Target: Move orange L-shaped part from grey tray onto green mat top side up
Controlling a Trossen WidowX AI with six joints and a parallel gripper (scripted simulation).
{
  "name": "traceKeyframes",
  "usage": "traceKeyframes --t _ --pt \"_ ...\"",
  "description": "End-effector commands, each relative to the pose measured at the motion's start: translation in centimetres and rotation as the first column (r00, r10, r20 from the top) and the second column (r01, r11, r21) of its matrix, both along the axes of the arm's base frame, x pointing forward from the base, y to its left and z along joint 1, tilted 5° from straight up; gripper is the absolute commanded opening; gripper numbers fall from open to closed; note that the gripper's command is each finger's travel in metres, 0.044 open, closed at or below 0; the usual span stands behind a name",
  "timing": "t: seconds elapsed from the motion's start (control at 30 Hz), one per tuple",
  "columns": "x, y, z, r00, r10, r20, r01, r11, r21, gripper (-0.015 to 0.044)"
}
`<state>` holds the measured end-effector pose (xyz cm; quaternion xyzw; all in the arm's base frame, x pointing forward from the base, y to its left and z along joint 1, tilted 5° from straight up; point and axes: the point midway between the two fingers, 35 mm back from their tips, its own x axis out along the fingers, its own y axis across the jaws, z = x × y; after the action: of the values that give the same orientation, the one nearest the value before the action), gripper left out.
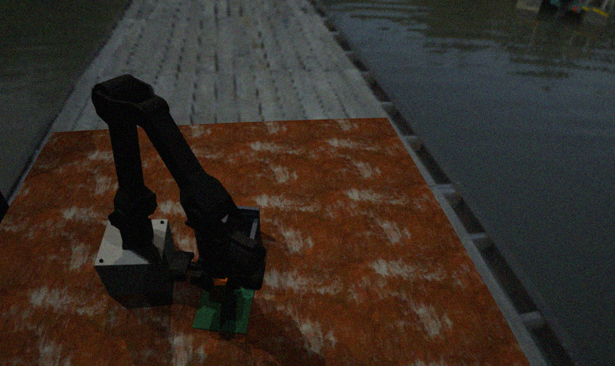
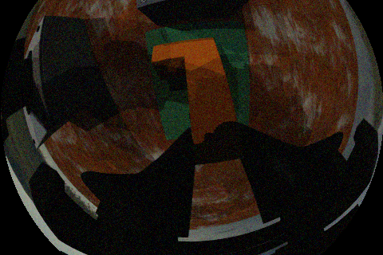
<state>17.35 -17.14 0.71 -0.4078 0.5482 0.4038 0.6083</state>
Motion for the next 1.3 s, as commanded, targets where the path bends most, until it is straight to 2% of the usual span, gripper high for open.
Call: traceKeyframes --t 0.0,0.13,0.47,0.63,0.77,1.27 --pt "0.0 0.0 -0.1 1.0 -0.005 0.0 0.005 1.0 0.0 0.0" --pt "0.0 0.0 -0.1 1.0 0.0 0.0 0.0 1.0 0.0 0.0" --pt "0.0 0.0 0.2 1.0 0.0 0.0 0.0 1.0 0.0 0.0262" --pt "-0.1 -0.6 4.8 1.0 -0.003 0.0 0.003 1.0 -0.001 0.0394" --pt "-0.6 -0.4 8.7 1.0 -0.005 0.0 0.005 1.0 -0.001 0.04" --pt "-0.3 -0.7 8.3 1.0 -0.009 0.011 0.009 1.0 -0.013 0.04"
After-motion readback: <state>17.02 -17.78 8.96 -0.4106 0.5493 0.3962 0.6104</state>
